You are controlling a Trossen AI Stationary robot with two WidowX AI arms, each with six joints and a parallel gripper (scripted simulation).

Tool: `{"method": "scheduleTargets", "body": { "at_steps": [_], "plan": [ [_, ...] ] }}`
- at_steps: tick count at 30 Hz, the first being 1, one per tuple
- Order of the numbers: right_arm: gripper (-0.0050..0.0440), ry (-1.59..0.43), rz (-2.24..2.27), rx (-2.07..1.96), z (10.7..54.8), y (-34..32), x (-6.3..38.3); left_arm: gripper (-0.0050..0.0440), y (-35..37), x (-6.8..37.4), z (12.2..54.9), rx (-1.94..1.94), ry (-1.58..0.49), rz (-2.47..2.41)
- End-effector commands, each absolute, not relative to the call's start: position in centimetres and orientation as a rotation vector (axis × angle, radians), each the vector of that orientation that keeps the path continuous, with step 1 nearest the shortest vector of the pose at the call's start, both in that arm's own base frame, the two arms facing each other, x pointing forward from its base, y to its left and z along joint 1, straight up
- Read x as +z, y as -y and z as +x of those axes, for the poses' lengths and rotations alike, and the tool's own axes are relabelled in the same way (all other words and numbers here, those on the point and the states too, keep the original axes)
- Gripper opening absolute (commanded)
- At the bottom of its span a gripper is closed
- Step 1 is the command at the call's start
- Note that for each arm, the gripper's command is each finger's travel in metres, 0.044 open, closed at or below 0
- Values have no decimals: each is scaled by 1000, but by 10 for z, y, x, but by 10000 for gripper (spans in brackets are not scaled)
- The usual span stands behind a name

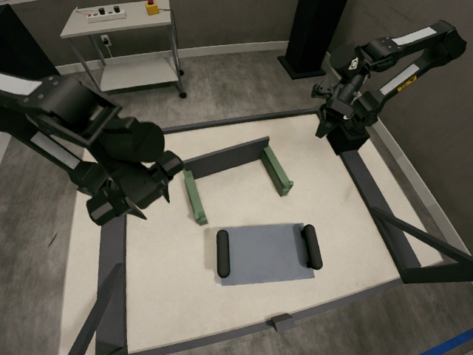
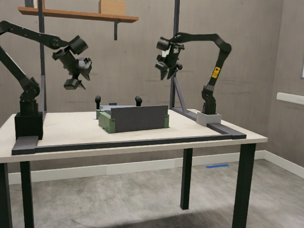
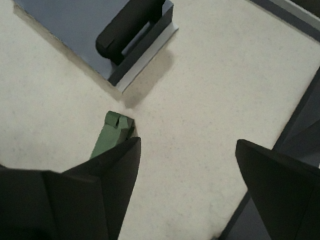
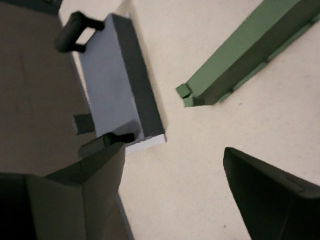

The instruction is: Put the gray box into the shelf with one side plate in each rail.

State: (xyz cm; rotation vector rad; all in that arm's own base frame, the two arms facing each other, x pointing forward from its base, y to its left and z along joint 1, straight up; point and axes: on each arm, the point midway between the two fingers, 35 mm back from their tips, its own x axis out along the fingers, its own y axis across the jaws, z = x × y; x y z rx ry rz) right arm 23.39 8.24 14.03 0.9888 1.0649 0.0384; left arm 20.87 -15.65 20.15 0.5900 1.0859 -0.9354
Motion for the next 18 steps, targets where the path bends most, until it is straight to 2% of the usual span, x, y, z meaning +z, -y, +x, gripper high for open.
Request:
{"method": "scheduleTargets", "body": {
  "at_steps": [1, 7, 18],
  "plan": [
    [267, -1061, 913, 266, 248, -134, 160, 267, 186, 181, 227, -995, -1024, 754],
    [267, -1009, 723, 411, 263, -186, 164, 267, 224, 158, 264, -1026, -896, 1014],
    [267, -926, 372, 522, 283, -256, 154, 267, 259, 126, 304, -1021, -792, 1337]
  ]
}}
